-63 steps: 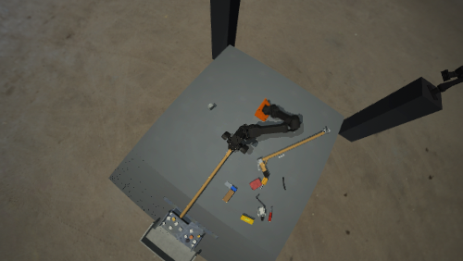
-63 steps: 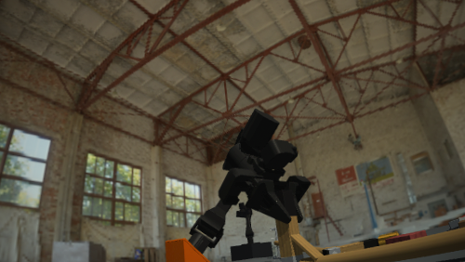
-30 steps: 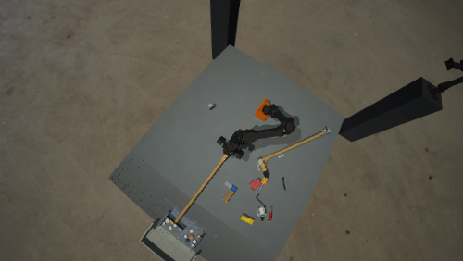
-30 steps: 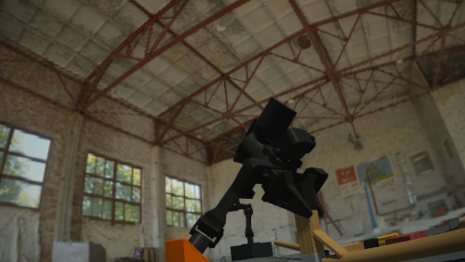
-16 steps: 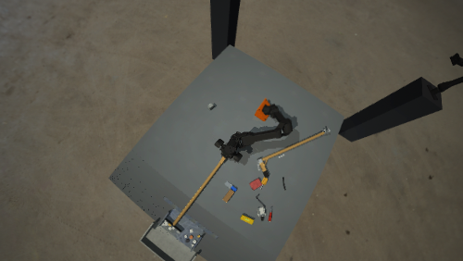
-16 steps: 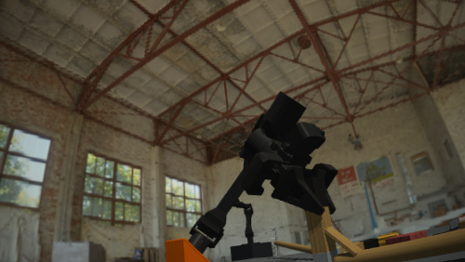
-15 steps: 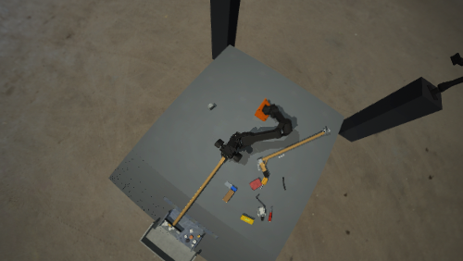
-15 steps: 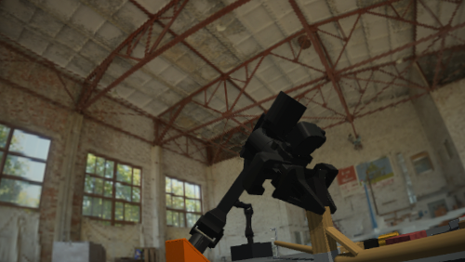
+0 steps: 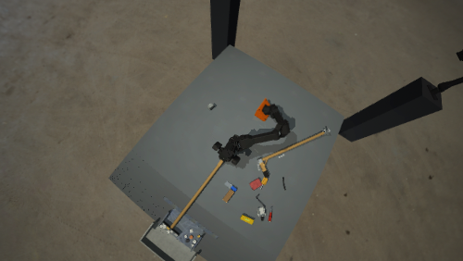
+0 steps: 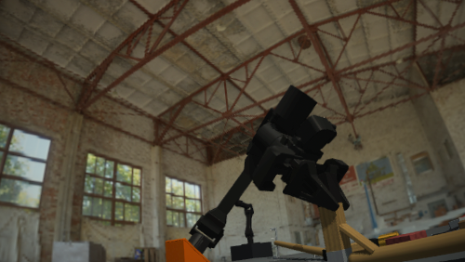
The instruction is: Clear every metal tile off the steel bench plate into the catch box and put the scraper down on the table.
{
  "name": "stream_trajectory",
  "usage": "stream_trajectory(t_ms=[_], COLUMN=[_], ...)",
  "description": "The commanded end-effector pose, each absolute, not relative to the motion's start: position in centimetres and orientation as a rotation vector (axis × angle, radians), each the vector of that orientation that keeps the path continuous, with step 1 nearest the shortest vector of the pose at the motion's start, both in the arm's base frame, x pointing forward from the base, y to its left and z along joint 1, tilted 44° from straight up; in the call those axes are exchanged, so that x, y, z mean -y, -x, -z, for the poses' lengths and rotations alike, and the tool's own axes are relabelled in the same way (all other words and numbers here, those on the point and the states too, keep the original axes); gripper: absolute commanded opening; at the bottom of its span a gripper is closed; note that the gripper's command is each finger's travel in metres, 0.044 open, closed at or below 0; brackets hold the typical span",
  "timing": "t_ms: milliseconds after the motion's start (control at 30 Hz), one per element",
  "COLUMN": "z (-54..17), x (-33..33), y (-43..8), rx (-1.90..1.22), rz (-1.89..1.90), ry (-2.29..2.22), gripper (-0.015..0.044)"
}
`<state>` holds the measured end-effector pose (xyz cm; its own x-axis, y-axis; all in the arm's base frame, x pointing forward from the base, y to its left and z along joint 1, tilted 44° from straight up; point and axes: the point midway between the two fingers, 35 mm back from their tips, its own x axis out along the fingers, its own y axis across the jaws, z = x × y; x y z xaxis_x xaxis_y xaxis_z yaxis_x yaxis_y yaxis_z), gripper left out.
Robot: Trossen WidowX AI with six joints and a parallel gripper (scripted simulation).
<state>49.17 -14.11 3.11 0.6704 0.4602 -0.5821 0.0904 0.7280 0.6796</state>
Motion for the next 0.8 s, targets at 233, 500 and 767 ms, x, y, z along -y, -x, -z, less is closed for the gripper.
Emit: stream_trajectory(t_ms=[233,500,767], z=[-3.6,-3.6,-3.3], x=[14.6,14.6,14.4], y=[-50.9,-52.0,-52.3], rx=[-0.811,-0.81,-0.819], rz=[-0.222,-0.223,-0.229], ry=[-0.736,-0.737,-0.744], gripper=[0.0,0.0,0.0])
